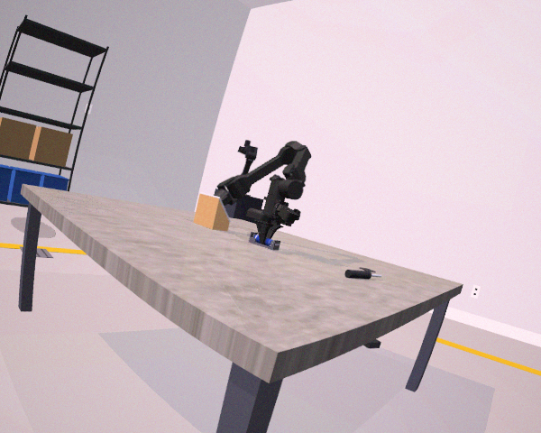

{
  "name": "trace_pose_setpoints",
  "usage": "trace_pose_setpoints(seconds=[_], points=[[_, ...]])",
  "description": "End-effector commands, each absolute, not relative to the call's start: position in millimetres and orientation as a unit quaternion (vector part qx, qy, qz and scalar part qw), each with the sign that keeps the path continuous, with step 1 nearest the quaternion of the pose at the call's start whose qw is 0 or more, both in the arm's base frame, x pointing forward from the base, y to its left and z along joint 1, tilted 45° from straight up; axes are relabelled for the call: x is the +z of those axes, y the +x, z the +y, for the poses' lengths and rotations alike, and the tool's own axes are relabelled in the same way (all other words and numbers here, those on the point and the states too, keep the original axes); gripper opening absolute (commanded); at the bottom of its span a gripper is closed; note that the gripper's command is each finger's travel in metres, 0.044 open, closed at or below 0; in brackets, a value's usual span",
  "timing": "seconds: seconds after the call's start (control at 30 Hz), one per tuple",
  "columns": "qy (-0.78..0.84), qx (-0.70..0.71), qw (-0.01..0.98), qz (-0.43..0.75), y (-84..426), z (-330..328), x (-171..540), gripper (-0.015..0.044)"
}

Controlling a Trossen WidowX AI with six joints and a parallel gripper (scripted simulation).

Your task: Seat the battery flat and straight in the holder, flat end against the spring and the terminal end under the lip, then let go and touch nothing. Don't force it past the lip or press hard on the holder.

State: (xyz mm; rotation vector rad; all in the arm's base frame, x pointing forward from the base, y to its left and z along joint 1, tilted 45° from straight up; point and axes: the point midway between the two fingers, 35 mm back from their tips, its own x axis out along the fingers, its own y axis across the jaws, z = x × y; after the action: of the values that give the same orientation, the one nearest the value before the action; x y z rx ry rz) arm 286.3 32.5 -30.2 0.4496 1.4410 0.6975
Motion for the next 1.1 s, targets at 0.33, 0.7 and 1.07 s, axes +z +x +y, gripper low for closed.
trace_pose_setpoints(seconds=[0.33,0.7,1.07], points=[[0.204,0.306,0.679,0.635,277.0,32.7,-30.7,0.0078],[0.203,0.305,0.679,0.636,277.1,32.8,-30.5,0.013],[0.202,0.306,0.68,0.635,277.5,24.1,-22.0,0.018]])
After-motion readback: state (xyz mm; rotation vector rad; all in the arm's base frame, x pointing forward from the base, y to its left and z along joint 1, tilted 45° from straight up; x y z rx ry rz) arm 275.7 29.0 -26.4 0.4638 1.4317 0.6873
